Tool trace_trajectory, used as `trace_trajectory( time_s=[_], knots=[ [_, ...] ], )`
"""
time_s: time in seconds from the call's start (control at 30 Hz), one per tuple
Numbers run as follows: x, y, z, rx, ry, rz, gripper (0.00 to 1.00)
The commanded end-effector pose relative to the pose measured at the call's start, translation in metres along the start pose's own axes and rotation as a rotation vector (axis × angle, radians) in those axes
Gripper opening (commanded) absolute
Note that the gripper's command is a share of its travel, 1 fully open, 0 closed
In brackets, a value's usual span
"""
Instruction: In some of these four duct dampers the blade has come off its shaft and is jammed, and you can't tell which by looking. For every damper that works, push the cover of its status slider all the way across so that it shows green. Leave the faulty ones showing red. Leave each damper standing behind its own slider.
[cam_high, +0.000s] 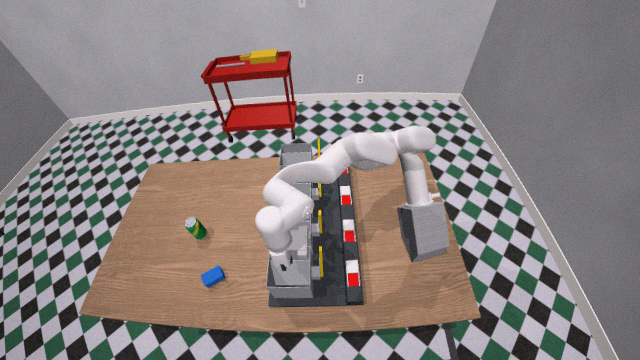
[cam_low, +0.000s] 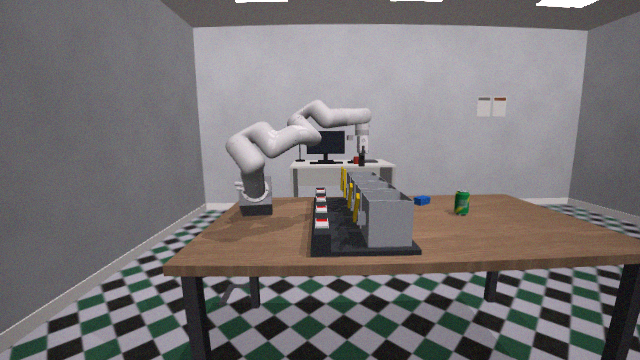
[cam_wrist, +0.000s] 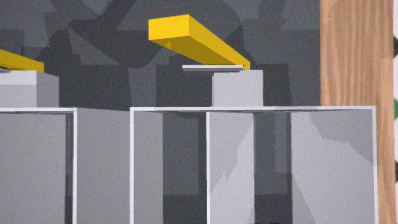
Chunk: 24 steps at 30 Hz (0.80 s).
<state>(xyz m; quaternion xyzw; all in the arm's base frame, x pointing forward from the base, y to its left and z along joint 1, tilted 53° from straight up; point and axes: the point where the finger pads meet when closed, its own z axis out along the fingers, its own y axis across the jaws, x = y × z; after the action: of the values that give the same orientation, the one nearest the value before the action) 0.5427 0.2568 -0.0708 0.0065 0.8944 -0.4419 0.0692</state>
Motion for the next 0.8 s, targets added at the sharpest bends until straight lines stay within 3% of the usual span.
trace_trajectory(
  time_s=[0.0,0.77],
  knots=[
    [-0.0007,-0.0001,-0.0025,-0.003,-0.003,-0.051,0.00],
    [0.0001,-0.0009,-0.0022,-0.002,-0.004,-0.801,0.00]
  ],
)
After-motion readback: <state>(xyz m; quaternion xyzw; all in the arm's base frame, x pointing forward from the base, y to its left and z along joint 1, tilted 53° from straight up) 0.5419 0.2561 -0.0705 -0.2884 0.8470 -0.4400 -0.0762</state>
